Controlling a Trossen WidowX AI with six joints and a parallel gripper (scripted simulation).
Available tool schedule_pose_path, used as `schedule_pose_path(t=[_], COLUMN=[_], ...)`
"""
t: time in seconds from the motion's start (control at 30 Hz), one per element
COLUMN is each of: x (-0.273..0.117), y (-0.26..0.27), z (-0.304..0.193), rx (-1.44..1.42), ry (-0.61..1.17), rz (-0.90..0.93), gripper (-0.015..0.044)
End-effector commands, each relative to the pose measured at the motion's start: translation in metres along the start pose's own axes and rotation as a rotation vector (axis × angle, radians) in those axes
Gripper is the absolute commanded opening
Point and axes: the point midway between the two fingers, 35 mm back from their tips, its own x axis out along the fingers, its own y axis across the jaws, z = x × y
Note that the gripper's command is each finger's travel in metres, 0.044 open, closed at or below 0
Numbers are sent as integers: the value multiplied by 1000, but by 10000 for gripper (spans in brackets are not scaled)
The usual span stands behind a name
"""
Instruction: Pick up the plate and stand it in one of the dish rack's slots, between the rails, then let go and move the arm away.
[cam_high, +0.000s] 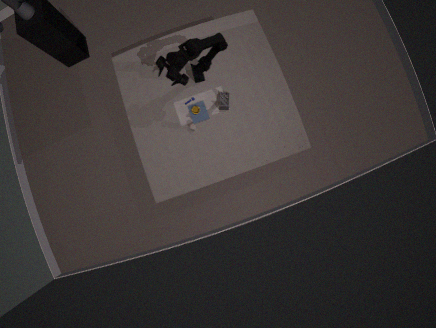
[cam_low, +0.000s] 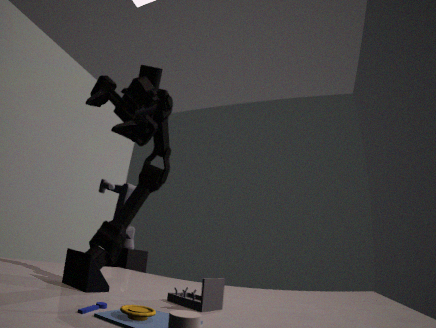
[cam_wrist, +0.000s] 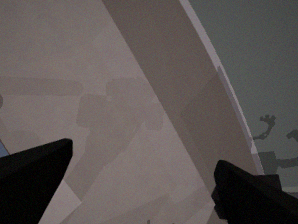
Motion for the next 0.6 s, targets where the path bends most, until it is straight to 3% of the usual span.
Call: schedule_pose_path(t=[0.0, 0.57], x=[12, 55], y=[21, 127], z=[-1, -19], rx=[-78, -410], ry=[38, 203], rz=[82, 512], gripper=[400, 400])
